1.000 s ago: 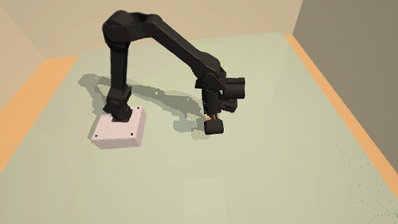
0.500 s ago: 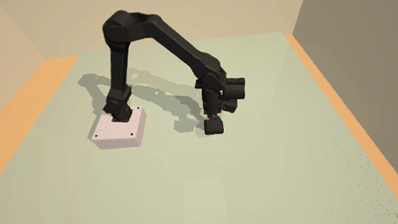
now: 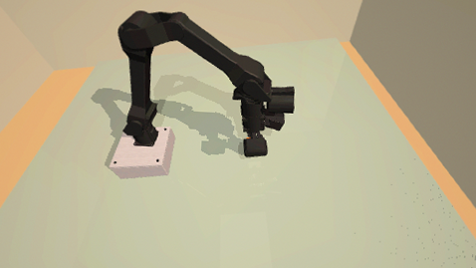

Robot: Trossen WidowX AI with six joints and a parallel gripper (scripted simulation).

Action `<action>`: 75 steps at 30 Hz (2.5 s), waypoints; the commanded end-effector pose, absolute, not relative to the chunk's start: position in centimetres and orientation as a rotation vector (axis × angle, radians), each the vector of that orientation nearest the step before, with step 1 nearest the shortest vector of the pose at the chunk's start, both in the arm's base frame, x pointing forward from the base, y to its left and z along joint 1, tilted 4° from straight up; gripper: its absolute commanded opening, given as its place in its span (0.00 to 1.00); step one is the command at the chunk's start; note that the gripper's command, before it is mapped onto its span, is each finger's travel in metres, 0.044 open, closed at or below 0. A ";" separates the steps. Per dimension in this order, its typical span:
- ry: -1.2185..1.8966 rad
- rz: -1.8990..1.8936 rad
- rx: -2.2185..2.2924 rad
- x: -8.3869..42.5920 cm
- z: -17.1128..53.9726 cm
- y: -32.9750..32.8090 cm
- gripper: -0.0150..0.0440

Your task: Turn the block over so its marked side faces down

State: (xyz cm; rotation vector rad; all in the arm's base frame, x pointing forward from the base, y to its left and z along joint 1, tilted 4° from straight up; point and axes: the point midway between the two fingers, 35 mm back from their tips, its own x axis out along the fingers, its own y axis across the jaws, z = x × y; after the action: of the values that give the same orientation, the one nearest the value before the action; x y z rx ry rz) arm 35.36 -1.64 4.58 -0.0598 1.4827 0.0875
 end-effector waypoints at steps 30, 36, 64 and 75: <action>1.026 0.093 -0.032 35.3 4.4 -1.7 0.25; 0.954 0.095 -0.032 35.0 4.5 -1.7 0.25; 0.666 0.090 -0.009 36.6 1.2 -1.8 0.25; 0.514 0.094 -0.006 35.7 0.9 -1.7 0.25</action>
State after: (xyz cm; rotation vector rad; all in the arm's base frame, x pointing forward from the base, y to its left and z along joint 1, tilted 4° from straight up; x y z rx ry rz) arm 36.45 -1.89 1.52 -0.0142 0.5412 0.0872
